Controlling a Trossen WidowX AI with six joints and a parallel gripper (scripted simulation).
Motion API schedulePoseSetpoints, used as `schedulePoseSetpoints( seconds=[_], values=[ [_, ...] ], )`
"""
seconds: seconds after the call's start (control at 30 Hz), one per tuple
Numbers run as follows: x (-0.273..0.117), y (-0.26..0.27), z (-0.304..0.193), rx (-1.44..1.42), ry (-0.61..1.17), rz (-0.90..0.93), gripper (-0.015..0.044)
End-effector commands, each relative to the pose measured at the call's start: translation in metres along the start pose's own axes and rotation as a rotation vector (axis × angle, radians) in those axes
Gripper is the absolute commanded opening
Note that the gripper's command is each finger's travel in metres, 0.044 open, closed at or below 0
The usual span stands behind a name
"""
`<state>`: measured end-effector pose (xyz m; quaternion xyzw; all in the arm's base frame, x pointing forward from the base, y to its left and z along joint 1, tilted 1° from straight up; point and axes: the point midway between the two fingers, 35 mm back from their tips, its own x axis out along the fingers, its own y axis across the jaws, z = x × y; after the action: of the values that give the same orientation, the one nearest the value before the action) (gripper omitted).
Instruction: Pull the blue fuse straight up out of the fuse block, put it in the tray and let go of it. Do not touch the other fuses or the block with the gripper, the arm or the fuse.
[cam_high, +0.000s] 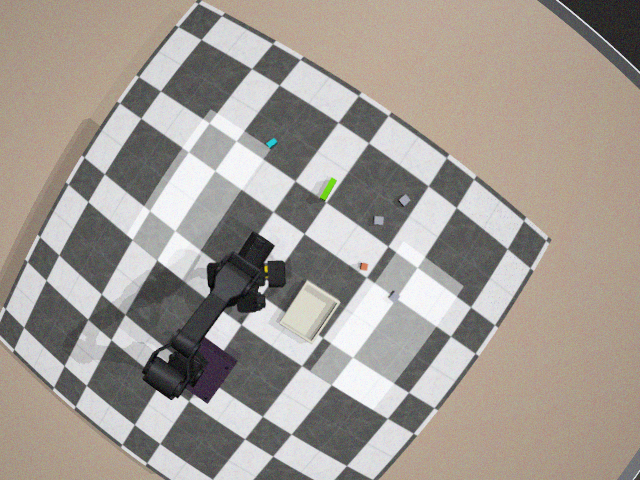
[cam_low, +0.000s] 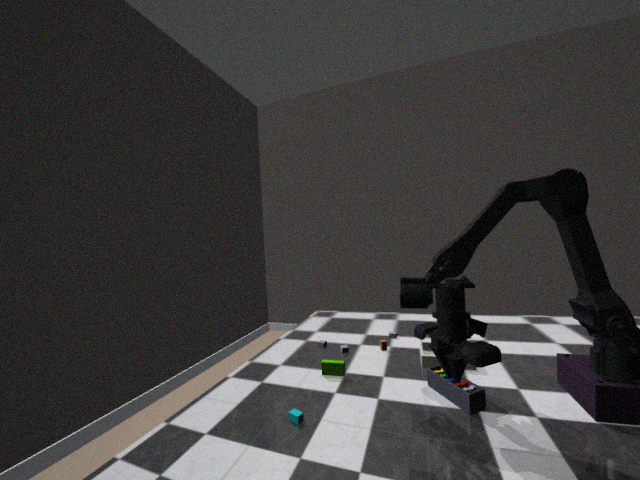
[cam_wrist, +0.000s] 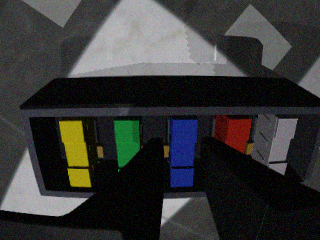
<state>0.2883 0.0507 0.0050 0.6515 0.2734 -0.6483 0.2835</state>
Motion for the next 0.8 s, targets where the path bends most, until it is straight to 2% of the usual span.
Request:
schedulePoseSetpoints(
  seconds=[0.0,0.33,0.77],
  values=[
    [0.0000,0.0000,0.0000,0.000,0.000,0.000,0.0067],
    [0.0000,0.0000,0.0000,0.000,0.000,0.000,0.0001],
    [-0.0046,0.0002,-0.0003,0.000,0.000,0.000,0.0000]
  ],
)
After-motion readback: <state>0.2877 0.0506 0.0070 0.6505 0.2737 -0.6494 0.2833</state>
